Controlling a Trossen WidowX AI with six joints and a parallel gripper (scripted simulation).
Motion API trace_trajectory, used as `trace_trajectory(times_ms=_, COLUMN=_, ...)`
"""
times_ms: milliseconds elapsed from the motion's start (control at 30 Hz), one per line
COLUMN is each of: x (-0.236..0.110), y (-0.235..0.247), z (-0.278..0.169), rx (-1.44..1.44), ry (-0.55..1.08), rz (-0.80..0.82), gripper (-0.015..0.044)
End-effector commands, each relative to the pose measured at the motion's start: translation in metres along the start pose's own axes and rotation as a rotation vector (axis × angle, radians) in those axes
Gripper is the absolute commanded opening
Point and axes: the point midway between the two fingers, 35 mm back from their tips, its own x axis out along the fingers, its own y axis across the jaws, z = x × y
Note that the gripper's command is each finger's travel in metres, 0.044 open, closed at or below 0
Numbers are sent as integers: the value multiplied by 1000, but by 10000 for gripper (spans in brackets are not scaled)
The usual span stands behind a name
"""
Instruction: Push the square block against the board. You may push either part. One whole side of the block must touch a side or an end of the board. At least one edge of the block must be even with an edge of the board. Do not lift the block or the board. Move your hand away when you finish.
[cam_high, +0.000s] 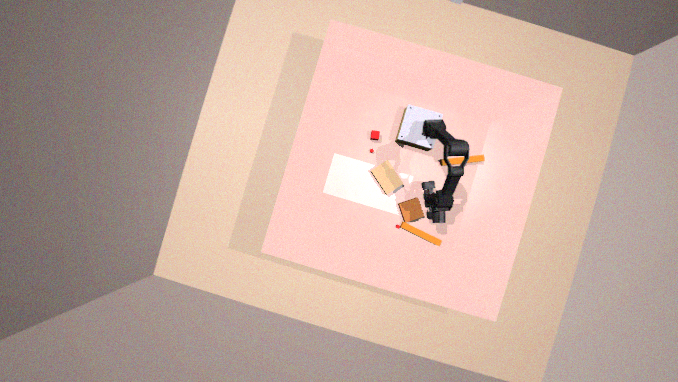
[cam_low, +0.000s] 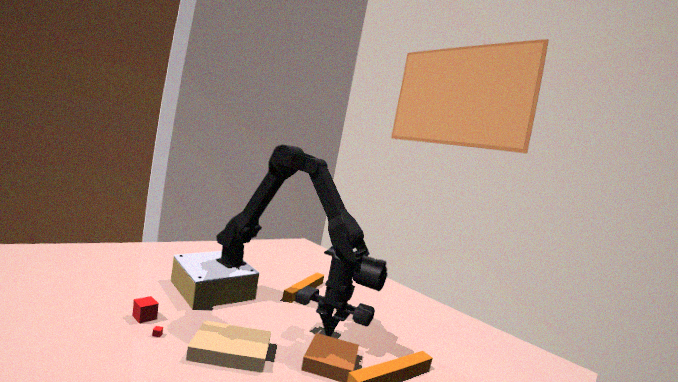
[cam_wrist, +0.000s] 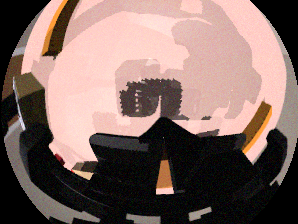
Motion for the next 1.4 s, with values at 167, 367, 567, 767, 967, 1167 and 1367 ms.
trace_trajectory(times_ms=167, x=1, y=2, z=15, rx=4, ry=2, rz=4, gripper=0)
trace_trajectory(times_ms=367, x=-3, y=0, z=18, rx=0, ry=-1, rz=0, gripper=0)
trace_trajectory(times_ms=567, x=-54, y=0, z=18, rx=4, ry=1, rz=4, gripper=0)
trace_trajectory(times_ms=767, x=-55, y=-5, z=17, rx=54, ry=2, rz=3, gripper=0)
trace_trajectory(times_ms=967, x=-57, y=-24, z=9, rx=256, ry=3, rz=2, gripper=0)
trace_trajectory(times_ms=1167, x=-59, y=-43, z=2, rx=462, ry=3, rz=0, gripper=0)
trace_trajectory(times_ms=1367, x=-60, y=-61, z=-6, rx=666, ry=3, rz=-2, gripper=0)
